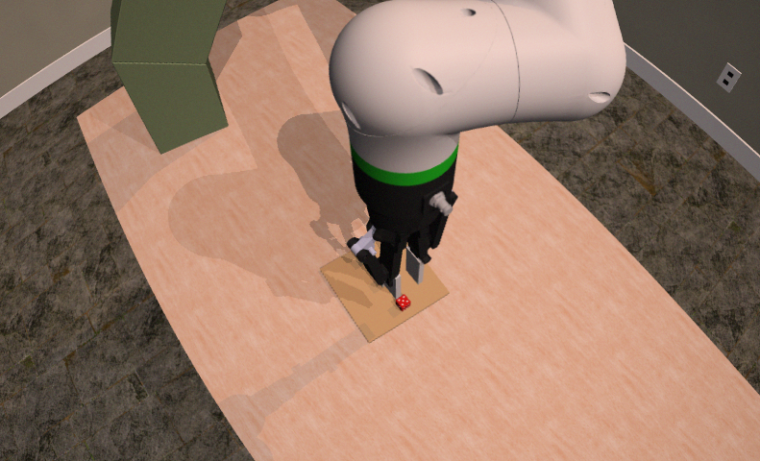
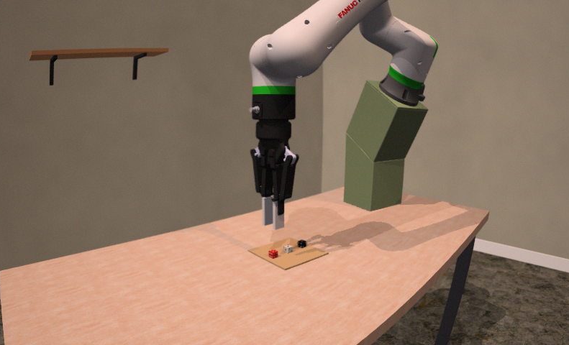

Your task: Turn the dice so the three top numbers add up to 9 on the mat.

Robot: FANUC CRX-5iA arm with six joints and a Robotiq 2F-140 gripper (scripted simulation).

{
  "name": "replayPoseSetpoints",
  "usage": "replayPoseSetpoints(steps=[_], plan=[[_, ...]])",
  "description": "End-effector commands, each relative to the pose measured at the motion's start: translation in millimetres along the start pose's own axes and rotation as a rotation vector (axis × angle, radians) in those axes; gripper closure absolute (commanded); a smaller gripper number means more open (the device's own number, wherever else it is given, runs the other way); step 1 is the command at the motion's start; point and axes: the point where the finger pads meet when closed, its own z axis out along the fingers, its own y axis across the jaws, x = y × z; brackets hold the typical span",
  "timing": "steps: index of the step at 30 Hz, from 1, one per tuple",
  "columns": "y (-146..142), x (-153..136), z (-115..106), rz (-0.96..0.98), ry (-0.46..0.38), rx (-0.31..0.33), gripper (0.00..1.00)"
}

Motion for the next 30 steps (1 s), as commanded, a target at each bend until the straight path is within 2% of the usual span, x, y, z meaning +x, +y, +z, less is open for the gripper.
replayPoseSetpoints(steps=[1, 6, 7, 30], plan=[[0.2, 0.0, -13.2, 0.0, 0.0, 0.0, 0.81], [0.2, 0.0, -14.0, 0.0, 0.0, 0.0, 0.81], [0.2, 0.0, -14.0, 0.0, 0.0, 0.0, 0.0], [0.2, 0.0, -15.3, 0.0, 0.0, 0.0, 0.0]])
